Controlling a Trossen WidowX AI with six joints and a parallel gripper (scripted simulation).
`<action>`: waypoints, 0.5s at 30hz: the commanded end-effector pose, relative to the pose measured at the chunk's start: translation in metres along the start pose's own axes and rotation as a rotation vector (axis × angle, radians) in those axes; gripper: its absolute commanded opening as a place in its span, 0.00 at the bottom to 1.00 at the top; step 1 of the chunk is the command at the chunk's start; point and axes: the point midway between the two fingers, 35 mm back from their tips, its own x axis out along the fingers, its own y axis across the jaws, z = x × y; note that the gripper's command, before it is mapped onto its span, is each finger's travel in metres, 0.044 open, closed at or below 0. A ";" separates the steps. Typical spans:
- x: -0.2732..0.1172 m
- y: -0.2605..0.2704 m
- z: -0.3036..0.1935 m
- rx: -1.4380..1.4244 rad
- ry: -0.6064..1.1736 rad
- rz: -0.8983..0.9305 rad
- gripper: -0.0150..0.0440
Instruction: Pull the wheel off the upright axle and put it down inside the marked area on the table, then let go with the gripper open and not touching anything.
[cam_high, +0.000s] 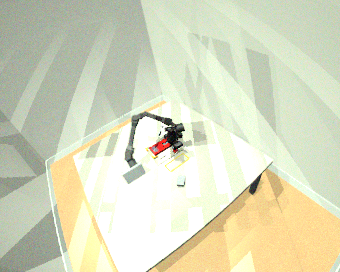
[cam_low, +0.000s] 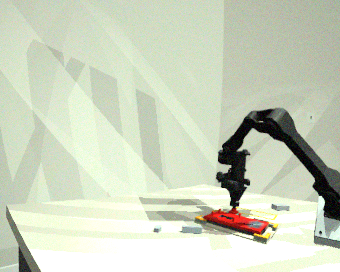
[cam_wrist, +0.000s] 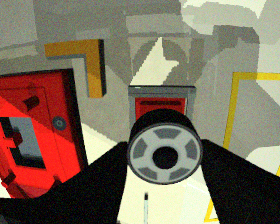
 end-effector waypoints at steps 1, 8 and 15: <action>-0.004 0.000 0.001 -0.004 -0.006 -0.001 0.25; -0.006 0.000 0.001 -0.003 -0.006 -0.001 0.25; -0.008 0.000 0.001 -0.003 -0.007 -0.001 0.25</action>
